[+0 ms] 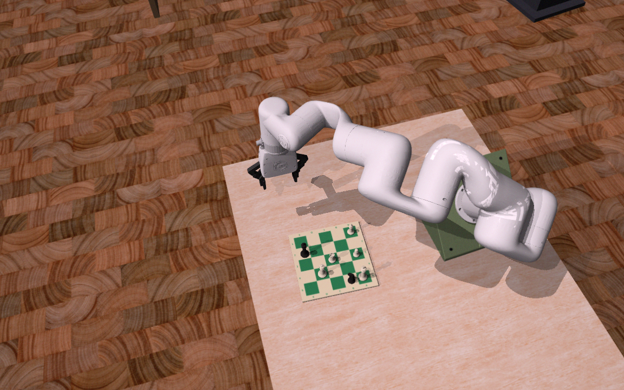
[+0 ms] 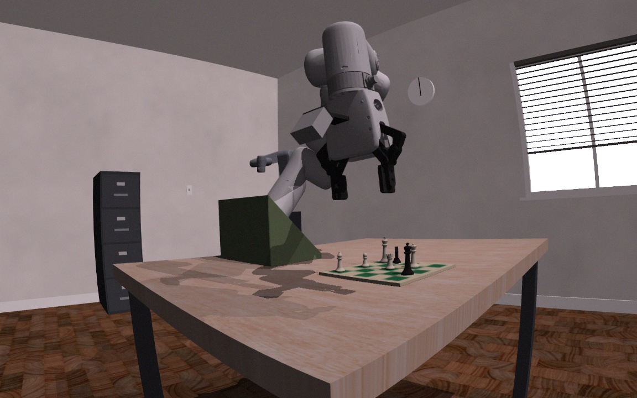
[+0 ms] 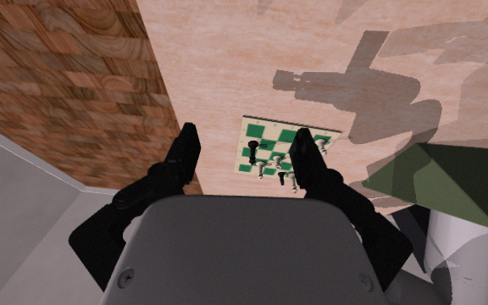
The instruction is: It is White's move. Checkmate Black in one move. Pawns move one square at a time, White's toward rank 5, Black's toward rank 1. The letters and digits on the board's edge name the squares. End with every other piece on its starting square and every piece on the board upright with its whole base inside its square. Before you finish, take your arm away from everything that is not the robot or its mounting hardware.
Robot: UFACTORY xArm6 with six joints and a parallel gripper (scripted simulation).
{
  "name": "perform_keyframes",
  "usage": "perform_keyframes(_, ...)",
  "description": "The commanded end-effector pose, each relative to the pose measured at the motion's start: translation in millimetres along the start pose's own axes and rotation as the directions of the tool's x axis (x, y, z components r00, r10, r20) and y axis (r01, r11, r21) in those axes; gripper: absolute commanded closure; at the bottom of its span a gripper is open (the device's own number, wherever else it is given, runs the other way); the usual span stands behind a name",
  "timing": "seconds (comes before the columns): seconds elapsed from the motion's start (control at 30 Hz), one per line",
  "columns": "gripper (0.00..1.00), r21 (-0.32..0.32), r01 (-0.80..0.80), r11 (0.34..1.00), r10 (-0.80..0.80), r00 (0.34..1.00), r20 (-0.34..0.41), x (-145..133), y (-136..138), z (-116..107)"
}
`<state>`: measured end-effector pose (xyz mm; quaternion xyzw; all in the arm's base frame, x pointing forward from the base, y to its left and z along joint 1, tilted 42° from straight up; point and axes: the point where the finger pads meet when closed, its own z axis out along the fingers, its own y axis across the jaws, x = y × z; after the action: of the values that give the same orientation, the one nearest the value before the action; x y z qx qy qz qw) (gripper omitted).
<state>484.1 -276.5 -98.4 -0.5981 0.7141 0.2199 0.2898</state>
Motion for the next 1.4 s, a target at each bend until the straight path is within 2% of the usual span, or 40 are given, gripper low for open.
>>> perform_keyframes(0.0,0.00,0.004,0.001,1.000,-0.001,1.000,-0.003,0.3,-1.3,-2.5)
perform_keyframes(0.63,0.00,0.003,0.003,1.000,-0.003,1.000,-0.004,-0.3,-1.4,-2.6)
perform_keyframes(0.8,0.00,-0.010,0.032,0.999,-0.032,0.999,-0.014,-9.3,-3.7,-5.2)
perform_keyframes(0.93,0.00,-0.040,0.097,0.995,-0.098,0.994,-0.037,-29.9,-8.2,-10.8)
perform_keyframes(1.03,0.00,-0.079,0.175,0.981,-0.180,0.982,-0.060,-55.8,-12.4,-17.2)
perform_keyframes(1.1,0.00,-0.079,0.175,0.981,-0.180,0.982,-0.060,-55.8,-12.4,-17.2)
perform_keyframes(1.27,0.00,-0.182,0.361,0.915,-0.383,0.918,-0.102,-120.9,-16.6,-31.4)
perform_keyframes(1.3,0.00,-0.182,0.361,0.915,-0.383,0.918,-0.102,-120.9,-16.6,-31.4)
perform_keyframes(1.37,0.00,-0.237,0.448,0.862,-0.483,0.869,-0.113,-154.4,-15.1,-37.8)
